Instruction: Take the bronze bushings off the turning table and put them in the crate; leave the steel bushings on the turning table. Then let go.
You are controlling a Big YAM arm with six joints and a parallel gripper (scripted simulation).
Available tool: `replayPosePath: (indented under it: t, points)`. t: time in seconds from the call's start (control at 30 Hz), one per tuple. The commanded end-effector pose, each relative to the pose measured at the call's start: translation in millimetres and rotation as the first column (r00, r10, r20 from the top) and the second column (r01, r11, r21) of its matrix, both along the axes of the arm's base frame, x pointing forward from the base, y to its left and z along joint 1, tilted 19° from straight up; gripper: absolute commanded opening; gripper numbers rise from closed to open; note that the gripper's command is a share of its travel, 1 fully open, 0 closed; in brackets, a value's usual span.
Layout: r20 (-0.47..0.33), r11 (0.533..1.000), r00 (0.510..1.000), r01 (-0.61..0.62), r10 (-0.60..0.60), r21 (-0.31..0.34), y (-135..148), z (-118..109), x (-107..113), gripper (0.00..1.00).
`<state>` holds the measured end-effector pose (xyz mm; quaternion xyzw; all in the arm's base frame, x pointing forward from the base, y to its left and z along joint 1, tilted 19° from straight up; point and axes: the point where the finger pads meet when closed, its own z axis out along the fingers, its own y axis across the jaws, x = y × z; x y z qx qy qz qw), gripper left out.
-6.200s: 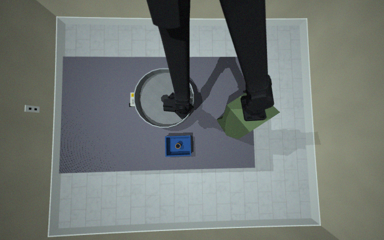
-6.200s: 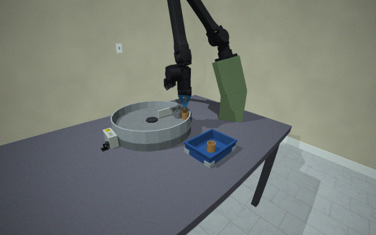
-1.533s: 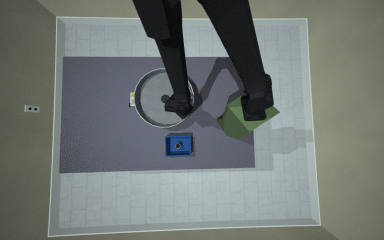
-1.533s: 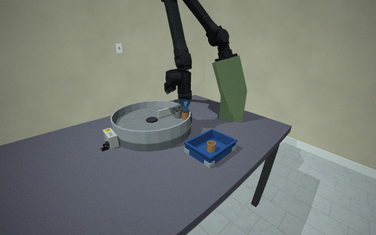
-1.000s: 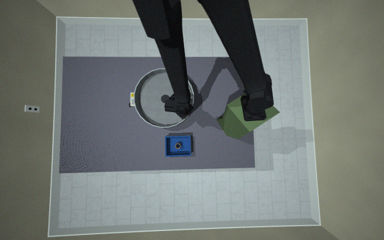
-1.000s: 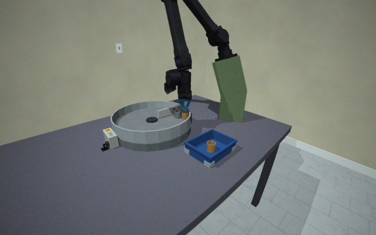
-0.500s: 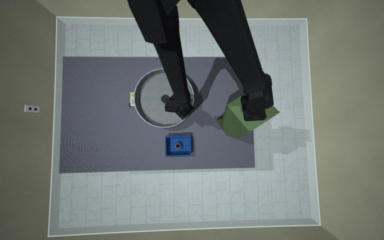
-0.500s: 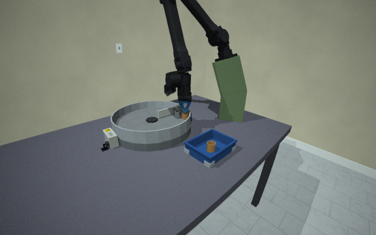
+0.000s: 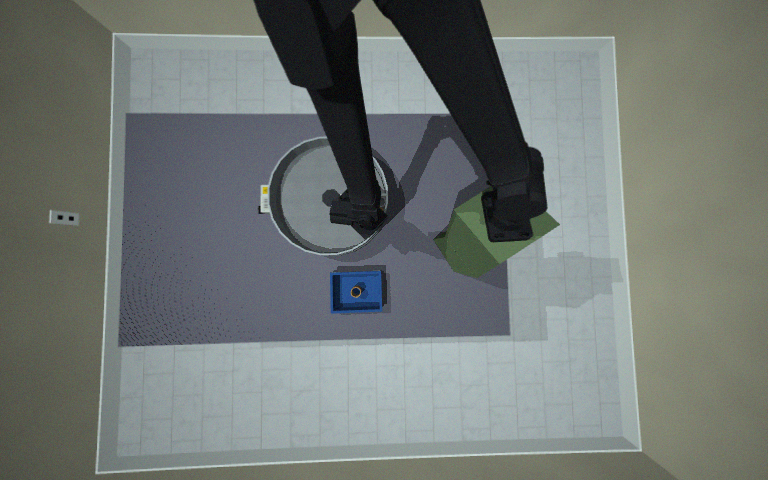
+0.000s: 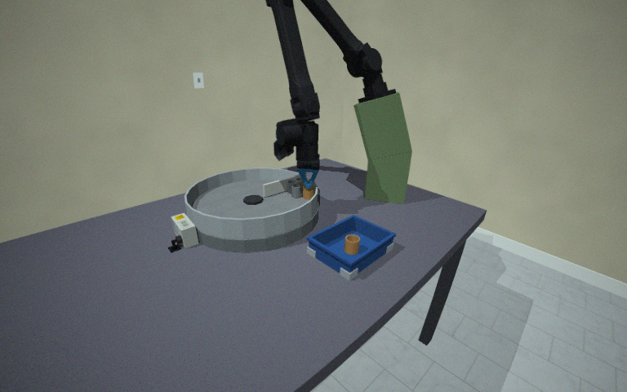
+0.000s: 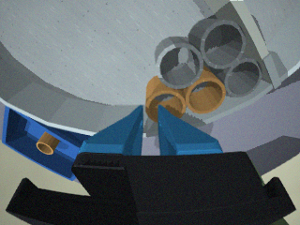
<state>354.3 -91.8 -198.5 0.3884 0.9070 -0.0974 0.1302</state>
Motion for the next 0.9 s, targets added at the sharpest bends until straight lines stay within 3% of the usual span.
replayPosePath:
  t: [0.0,0.63,0.87]
  points:
    - [0.019,1.0,1.0,-0.011,0.012,-0.003,0,6,9,0.14]
    - [0.019,1.0,1.0,-0.011,0.011,-0.003,0,6,9,0.14]
    - [0.011,1.0,1.0,-0.002,0.002,-0.002,-6,-7,5,0.14]
